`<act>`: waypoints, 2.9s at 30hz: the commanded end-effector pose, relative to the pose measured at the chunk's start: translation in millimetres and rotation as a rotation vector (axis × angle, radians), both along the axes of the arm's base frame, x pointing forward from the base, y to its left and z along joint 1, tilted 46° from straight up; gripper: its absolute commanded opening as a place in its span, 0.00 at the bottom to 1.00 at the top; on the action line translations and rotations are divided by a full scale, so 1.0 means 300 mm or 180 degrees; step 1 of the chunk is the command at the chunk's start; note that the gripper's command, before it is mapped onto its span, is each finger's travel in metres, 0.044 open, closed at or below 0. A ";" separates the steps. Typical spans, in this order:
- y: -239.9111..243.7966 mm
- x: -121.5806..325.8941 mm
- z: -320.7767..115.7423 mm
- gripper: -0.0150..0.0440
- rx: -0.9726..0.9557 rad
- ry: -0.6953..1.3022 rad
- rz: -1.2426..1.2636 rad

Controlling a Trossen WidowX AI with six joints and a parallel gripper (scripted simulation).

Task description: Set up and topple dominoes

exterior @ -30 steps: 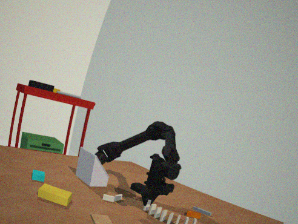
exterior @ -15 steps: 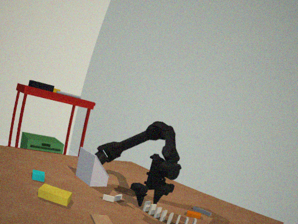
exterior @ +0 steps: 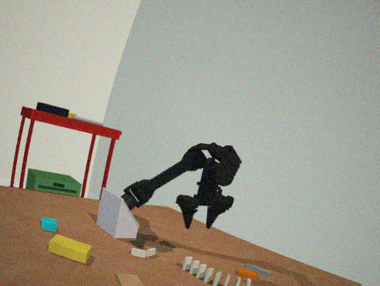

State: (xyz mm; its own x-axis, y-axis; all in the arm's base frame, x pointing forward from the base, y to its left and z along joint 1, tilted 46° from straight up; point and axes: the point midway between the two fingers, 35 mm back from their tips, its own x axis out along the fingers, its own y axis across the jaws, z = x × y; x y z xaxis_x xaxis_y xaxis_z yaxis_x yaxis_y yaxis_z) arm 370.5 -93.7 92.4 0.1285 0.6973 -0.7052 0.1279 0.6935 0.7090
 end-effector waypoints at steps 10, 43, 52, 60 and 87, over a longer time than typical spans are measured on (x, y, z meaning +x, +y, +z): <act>-0.009 -0.180 -0.161 1.00 0.0220 0.1309 -0.1240; 0.223 -0.389 -0.478 1.00 0.0487 0.2768 -0.2694; 0.254 -0.385 -0.507 1.00 0.0489 0.2768 -0.2693; 0.259 -0.384 -0.512 1.00 0.0490 0.2769 -0.2693; 0.241 -0.386 -0.494 0.29 0.0488 0.2768 -0.2693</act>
